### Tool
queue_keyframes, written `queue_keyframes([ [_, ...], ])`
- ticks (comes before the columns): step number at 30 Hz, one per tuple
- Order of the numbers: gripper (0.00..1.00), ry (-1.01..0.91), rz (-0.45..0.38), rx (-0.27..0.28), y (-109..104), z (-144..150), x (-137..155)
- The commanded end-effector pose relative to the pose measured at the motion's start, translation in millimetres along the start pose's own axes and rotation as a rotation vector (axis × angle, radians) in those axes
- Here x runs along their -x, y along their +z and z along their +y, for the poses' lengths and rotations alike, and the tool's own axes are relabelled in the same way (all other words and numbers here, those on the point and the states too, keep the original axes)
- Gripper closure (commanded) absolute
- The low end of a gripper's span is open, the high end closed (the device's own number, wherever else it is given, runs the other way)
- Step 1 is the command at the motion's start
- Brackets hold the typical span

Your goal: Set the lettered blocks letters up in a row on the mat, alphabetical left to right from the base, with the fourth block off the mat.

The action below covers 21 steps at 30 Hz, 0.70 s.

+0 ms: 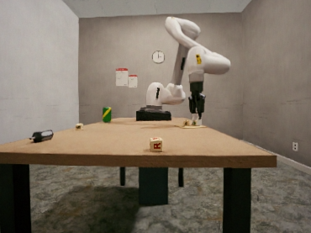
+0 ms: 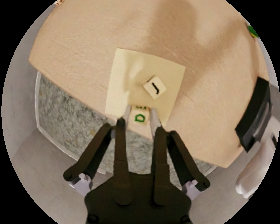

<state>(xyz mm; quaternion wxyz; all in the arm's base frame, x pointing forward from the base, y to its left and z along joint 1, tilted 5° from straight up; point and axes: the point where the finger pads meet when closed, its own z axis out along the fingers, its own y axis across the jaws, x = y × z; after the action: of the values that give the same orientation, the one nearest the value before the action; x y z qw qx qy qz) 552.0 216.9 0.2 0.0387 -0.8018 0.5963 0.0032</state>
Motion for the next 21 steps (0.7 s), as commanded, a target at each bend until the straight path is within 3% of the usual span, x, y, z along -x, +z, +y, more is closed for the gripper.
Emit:
queue_keyframes([
  [1, 0.65, 0.001, -0.006, -0.003, -11.2, -2.1, 3.3],
  [5, 0.65, 0.001, -0.004, -0.003, -18.7, -2.1, 2.5],
  [17, 0.65, 0.003, 0.0, -0.003, -79.4, -1.8, -0.7],
  [21, 0.65, 0.002, 0.0, -0.003, -85.7, -1.8, -0.6],
])
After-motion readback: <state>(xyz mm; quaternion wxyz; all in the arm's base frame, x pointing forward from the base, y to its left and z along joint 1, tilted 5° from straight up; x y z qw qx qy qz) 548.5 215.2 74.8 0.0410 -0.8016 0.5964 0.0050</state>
